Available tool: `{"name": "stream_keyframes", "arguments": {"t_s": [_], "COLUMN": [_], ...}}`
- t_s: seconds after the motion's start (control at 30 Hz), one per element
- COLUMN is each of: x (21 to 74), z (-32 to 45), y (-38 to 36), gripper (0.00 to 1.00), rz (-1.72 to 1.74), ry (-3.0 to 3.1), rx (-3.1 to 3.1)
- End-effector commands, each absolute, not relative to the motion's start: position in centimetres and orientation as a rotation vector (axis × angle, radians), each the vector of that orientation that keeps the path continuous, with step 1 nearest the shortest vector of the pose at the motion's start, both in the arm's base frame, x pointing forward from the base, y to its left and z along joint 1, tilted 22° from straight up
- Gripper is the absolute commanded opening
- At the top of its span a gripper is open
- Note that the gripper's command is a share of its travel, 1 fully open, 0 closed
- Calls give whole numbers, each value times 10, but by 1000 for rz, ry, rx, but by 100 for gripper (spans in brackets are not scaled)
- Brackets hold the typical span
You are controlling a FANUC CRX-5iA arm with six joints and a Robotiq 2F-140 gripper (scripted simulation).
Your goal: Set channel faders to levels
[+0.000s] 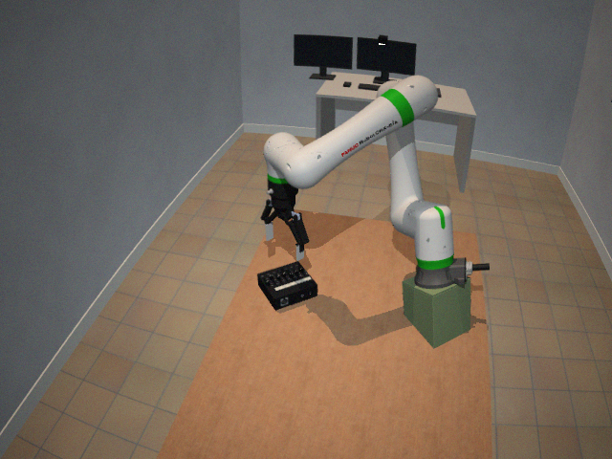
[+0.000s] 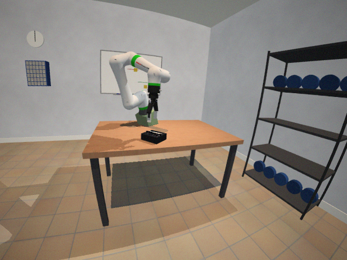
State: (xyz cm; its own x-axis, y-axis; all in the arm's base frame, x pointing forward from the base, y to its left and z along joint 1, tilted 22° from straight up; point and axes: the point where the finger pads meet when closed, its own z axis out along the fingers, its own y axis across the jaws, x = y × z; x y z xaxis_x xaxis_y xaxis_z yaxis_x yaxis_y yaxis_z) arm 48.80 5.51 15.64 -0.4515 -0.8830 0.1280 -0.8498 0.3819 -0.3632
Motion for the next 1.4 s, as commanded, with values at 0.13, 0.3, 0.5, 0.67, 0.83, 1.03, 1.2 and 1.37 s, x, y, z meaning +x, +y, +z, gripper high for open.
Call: {"name": "stream_keyframes", "arguments": {"t_s": [0.13, 0.3, 0.5, 0.67, 0.83, 1.03, 1.2, 1.37], "x": [503, 511, 518, 520, 522, 522, 522, 522], "z": [150, 146, 142, 140, 139, 139, 139, 139], "y": [34, 22, 12, 9, 7, 6, 6, 6], "gripper": [100, 100, 100, 100, 100, 100, 100, 100], "rz": [-573, -531, -472, -424, -372, -316, -278, -251], "ry": [2727, 2775, 2795, 2782, 2745, 2667, 2578, 2470], "rx": [-986, -691, -335, -62, 211, 530, 773, 993]}}
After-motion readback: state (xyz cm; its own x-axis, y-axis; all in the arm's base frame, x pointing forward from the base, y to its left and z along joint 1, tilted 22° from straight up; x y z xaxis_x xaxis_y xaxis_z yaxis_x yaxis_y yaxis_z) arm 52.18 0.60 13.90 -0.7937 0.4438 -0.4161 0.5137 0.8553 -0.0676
